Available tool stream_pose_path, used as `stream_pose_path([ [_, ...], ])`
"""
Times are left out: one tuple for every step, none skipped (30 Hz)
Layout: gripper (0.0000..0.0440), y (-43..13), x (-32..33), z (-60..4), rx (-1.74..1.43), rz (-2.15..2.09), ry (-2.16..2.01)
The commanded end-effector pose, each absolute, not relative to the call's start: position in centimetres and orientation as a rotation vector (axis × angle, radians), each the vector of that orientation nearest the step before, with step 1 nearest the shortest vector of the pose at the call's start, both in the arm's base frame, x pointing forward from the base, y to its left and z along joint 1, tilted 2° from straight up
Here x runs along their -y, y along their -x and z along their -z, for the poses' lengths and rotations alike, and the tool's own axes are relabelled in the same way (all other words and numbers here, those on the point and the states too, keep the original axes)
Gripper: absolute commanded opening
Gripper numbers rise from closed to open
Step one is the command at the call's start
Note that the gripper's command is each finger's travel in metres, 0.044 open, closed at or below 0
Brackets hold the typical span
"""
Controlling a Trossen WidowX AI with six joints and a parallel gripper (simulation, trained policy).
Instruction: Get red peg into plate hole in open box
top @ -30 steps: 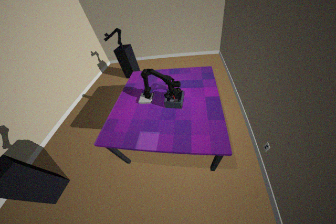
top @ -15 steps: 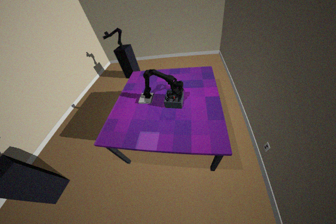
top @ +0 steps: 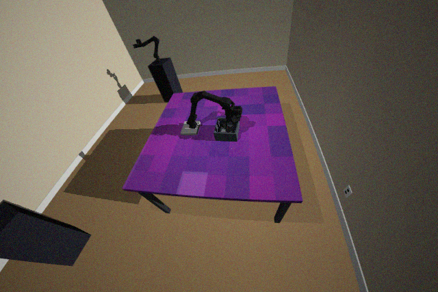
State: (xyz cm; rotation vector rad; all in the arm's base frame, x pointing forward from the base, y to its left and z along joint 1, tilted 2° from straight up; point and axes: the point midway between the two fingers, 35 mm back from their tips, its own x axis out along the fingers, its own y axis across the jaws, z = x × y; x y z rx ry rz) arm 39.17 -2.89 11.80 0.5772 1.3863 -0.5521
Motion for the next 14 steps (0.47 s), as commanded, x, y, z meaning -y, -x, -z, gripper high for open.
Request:
stream_pose_path([
  [0.044,-42.2,0.4,-14.5,-1.299,0.425,-0.623],
  [0.044,-42.5,0.2,-14.7,-1.296,0.416,-0.626],
  [0.044,-42.7,0.0,-15.0,-1.292,0.406,-0.628],
  [0.044,-42.9,-0.2,-15.3,-1.288,0.398,-0.63],
  [0.044,-43.2,-0.4,-15.6,-1.282,0.391,-0.635],
  [0.044,-43.4,-0.6,-15.9,-1.277,0.383,-0.638],
  [0.044,-43.6,-0.8,-16.2,-1.271,0.376,-0.643],
  [0.044,-43.6,-0.9,-16.3,-1.27,0.375,-0.644],
  [0.044,-43.7,-0.4,-16.0,-1.274,0.393,-0.635],
  [0.044,-43.8,0.1,-15.9,-1.273,0.414,-0.636],
  [0.044,-43.9,0.0,-15.8,-1.279,0.428,-0.642],
  [0.044,-44.0,0.0,-15.8,-1.283,0.441,-0.648],
  [0.044,-44.1,-0.1,-15.9,-1.289,0.453,-0.653],
  [0.044,-44.2,0.0,-16.0,-1.296,0.465,-0.656],
])
